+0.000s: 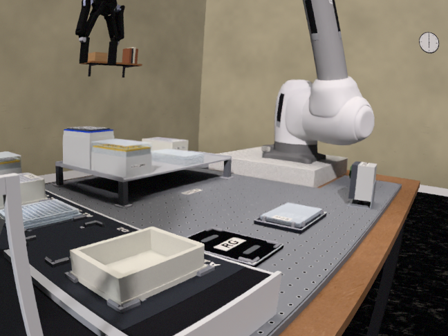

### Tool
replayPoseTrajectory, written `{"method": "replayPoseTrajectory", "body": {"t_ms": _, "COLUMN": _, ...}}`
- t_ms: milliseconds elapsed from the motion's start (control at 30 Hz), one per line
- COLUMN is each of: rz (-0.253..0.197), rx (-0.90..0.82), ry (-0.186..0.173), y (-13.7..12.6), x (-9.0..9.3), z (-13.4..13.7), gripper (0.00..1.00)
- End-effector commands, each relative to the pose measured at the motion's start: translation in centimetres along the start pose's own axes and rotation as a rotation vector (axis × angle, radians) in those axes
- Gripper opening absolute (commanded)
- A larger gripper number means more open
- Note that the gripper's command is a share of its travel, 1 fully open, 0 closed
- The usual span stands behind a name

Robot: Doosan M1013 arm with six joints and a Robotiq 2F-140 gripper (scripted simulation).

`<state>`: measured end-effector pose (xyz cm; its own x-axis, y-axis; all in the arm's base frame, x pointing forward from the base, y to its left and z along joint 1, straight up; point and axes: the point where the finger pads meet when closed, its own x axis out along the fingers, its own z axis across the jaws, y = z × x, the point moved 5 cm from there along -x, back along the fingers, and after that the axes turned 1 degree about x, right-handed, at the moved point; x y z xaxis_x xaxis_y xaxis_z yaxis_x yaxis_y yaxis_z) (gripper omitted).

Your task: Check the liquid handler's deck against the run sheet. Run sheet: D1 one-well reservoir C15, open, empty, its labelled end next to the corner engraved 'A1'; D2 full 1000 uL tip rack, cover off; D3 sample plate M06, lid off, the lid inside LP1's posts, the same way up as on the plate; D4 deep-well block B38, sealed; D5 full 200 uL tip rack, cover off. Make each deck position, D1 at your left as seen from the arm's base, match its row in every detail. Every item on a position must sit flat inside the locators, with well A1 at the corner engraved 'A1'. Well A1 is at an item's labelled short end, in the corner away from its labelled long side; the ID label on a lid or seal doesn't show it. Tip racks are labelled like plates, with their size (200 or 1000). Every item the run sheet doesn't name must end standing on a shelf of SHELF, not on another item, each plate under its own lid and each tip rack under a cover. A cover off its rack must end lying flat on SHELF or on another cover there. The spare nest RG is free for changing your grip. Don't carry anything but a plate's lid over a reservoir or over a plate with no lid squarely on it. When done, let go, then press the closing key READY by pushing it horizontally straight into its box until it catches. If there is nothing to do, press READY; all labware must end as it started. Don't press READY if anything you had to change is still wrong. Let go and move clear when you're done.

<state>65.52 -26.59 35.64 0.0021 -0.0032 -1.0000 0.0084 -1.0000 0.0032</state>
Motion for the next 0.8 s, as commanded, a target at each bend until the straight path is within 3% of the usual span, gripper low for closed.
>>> {"method": "replayPoseTrajectory", "body": {"t_ms": 0, "rz": 0.000, "rx": 0.000, "ry": 0.001, "y": 1.7, "x": -0.1, "z": 0.0, "gripper": 0.66}}
{"method": "replayPoseTrajectory", "body": {"t_ms": 167, "rz": 0.000, "rx": 0.000, "ry": 0.001, "y": 3.1, "x": -0.1, "z": 0.0, "gripper": 0.66}}
{"method": "replayPoseTrajectory", "body": {"t_ms": 467, "rz": 0.000, "rx": 0.000, "ry": 0.001, "y": 3.1, "x": -0.1, "z": 0.0, "gripper": 0.66}}
{"method": "replayPoseTrajectory", "body": {"t_ms": 767, "rz": 0.000, "rx": 0.000, "ry": 0.001, "y": 3.1, "x": 1.1, "z": 0.0, "gripper": 0.66}}
